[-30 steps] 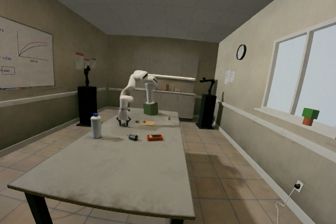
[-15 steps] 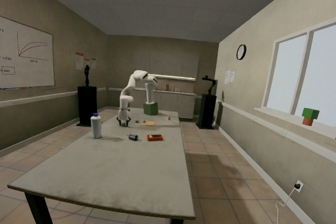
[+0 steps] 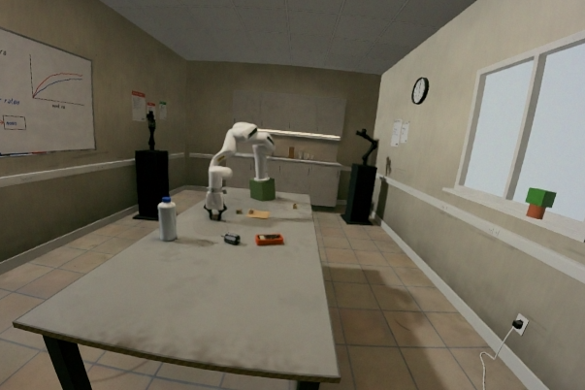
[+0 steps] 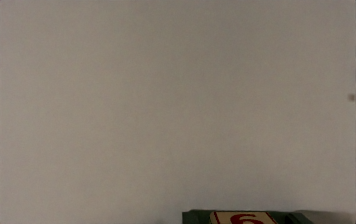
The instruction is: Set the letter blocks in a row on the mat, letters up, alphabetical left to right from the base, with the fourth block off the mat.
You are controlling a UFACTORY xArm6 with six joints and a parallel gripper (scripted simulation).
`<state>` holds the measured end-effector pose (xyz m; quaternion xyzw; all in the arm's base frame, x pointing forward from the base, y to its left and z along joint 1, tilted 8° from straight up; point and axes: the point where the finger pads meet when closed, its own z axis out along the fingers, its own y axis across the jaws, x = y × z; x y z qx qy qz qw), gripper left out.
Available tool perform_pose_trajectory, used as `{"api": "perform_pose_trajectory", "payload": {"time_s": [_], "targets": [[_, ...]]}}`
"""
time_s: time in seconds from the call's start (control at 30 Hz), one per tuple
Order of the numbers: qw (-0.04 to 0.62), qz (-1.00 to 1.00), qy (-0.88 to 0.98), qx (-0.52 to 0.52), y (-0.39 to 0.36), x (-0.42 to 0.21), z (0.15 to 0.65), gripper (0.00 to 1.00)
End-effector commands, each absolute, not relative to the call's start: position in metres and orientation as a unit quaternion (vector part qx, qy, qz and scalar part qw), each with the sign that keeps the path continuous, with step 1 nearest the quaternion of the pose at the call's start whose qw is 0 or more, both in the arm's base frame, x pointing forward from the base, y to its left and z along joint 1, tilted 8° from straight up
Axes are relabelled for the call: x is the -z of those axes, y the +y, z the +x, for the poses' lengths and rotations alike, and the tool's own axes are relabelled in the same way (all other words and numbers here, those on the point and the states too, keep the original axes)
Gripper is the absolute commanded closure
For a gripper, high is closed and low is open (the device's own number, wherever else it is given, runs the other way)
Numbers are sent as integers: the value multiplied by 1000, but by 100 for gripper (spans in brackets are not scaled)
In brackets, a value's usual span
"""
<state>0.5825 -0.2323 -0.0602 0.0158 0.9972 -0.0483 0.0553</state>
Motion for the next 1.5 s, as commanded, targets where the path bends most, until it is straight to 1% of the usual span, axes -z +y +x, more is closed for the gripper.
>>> {"api": "perform_pose_trajectory", "payload": {"time_s": [0.0, 0.33, 0.37, 1.47], "targets": [[58, 16, 997, 49, -233, 58, 585, 52], [58, 16, 997, 49, -233, 58, 585, 52], [58, 16, 997, 49, -233, 58, 585, 72], [58, 16, 997, 49, -233, 58, 585, 72]]}}
